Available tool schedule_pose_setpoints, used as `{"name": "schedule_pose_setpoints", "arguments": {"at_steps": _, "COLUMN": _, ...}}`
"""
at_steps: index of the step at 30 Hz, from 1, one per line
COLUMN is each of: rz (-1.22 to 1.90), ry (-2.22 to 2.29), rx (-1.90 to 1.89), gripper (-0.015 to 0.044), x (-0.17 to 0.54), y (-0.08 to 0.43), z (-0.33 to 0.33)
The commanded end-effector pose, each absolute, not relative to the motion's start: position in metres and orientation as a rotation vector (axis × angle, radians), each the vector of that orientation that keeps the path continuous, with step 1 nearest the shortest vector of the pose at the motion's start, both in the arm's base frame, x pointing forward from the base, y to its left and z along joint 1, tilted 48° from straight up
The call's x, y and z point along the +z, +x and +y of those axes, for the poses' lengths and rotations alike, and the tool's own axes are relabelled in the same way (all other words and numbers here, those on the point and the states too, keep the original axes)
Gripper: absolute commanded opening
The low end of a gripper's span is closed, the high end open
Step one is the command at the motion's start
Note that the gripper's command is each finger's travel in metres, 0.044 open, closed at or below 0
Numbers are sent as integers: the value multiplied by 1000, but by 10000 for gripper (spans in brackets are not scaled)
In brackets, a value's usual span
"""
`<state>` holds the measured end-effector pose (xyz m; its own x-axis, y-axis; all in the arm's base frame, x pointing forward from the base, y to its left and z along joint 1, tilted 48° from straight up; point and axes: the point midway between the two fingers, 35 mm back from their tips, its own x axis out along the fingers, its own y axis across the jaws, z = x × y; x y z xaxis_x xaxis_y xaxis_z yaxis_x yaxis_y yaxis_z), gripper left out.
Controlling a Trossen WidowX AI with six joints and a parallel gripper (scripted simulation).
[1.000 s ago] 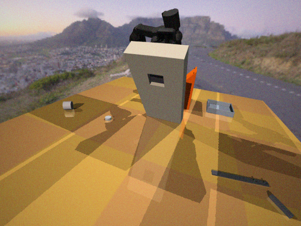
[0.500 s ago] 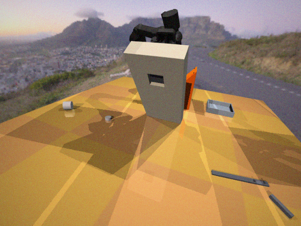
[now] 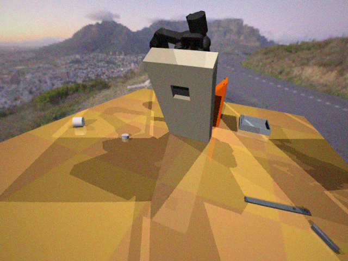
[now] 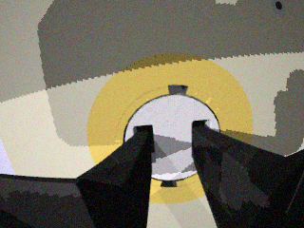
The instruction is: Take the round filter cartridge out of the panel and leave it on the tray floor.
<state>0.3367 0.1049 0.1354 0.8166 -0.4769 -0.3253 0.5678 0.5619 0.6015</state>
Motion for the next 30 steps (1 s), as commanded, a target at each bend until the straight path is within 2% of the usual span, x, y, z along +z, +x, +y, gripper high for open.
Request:
{"name": "schedule_pose_setpoints", "arguments": {"at_steps": 1, "rz": 137, "ry": 756, "rx": -625, "gripper": 99, "x": 133, "y": 341, "z": 101}}
{"name": "schedule_pose_setpoints", "arguments": {"at_steps": 11, "rz": 130, "ry": 754, "rx": -617, "gripper": 38, "x": 135, "y": 337, "z": 105}}
{"name": "schedule_pose_setpoints", "arguments": {"at_steps": 13, "rz": 130, "ry": 754, "rx": -617, "gripper": 0, "x": 135, "y": 337, "z": 105}}
{"name": "schedule_pose_setpoints", "arguments": {"at_steps": 30, "rz": 283, "ry": 267, "rx": -559, "gripper": 0, "x": 132, "y": 342, "z": 101}}
